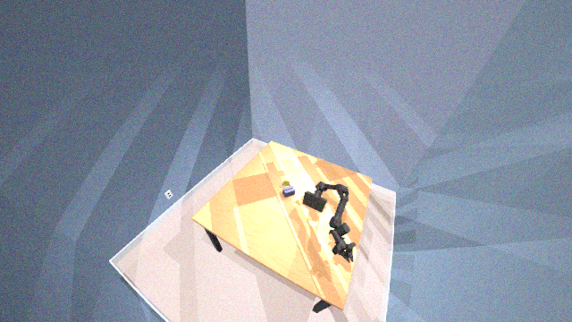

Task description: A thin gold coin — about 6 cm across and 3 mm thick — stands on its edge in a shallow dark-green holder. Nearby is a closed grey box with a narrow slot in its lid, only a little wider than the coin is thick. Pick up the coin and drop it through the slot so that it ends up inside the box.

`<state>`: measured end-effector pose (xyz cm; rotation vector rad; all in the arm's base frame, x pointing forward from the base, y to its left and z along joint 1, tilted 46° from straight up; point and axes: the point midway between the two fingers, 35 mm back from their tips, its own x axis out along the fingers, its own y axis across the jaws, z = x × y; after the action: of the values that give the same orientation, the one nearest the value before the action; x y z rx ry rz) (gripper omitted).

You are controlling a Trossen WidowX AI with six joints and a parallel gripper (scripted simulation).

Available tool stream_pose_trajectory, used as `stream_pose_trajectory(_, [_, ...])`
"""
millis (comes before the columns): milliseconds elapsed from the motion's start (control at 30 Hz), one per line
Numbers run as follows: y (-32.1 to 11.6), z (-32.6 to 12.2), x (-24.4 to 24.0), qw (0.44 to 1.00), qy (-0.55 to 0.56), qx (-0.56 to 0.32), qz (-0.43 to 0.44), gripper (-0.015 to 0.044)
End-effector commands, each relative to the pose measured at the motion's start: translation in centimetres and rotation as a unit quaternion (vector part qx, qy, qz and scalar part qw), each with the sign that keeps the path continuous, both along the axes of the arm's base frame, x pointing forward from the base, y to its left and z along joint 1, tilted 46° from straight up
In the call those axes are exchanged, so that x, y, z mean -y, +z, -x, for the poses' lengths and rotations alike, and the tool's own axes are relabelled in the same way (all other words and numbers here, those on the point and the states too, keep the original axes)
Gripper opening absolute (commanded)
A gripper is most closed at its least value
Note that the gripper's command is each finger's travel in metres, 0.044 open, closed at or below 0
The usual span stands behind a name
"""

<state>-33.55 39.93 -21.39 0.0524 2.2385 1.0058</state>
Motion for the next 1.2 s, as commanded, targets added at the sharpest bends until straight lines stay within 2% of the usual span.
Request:
stream_pose_trajectory(0, [0.6,-5.9,-4.4,0.996,-0.053,0.061,-0.026,0.0161])
stream_pose_trajectory(267, [2.4,-18.3,-9.9,0.973,-0.134,0.182,-0.049,0.0161])
stream_pose_trajectory(600, [4.7,-32.2,-11.2,0.937,-0.191,0.292,-0.036,0.0161])
stream_pose_trajectory(867, [7.8,-44.9,-8.1,0.896,-0.228,0.381,0.012,0.0161])
stream_pose_trajectory(967, [8.7,-48.4,-6.5,0.883,-0.232,0.406,0.031,0.0161])
stream_pose_trajectory(1167, [11.2,-57.1,-0.7,0.843,-0.221,0.481,0.098,0.0161])
